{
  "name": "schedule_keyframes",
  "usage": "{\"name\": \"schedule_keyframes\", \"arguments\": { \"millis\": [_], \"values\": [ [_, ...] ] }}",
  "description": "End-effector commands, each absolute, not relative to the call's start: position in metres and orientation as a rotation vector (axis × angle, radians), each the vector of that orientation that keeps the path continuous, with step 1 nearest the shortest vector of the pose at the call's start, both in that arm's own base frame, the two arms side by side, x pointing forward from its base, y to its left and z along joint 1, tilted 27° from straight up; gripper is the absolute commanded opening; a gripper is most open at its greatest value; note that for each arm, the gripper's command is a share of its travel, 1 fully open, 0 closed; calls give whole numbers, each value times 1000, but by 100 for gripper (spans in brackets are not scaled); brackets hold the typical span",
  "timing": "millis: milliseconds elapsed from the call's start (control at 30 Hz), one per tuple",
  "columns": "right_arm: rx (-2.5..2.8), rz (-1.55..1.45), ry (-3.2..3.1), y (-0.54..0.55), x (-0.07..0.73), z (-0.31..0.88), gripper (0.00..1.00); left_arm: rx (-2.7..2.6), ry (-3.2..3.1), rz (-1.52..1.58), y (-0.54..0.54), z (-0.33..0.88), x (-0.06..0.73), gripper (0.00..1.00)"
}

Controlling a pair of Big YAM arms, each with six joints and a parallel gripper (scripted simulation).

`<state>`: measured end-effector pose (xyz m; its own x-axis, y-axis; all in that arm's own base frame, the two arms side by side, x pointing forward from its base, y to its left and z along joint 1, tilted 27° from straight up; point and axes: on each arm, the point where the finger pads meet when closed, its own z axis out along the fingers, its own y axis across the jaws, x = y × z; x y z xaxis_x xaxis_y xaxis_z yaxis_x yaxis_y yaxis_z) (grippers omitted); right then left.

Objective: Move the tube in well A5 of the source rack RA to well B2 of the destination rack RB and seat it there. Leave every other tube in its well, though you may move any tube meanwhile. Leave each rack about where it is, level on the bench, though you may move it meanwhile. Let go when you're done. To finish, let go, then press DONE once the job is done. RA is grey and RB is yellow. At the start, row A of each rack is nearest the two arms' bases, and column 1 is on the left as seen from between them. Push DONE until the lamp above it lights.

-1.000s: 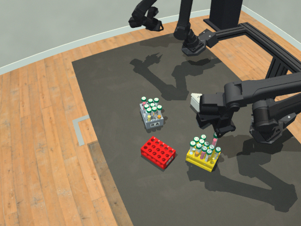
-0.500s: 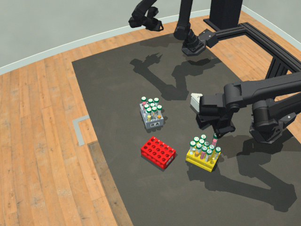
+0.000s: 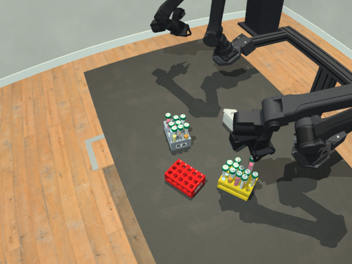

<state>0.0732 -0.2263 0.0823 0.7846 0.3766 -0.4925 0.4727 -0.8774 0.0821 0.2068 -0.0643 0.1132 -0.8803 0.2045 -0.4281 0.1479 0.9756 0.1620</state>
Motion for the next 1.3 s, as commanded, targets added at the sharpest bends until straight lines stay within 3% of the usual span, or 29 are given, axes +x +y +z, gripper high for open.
{"name": "schedule_keyframes", "arguments": {
  "millis": [0,1267],
  "values": [
    [2764,-689,657,-232,77,88,30,242,2647,157,-67,122,212,0],
    [2764,-689,657,-232,77,88,30,249,2669,174,-59,101,212,0]
  ]
}}
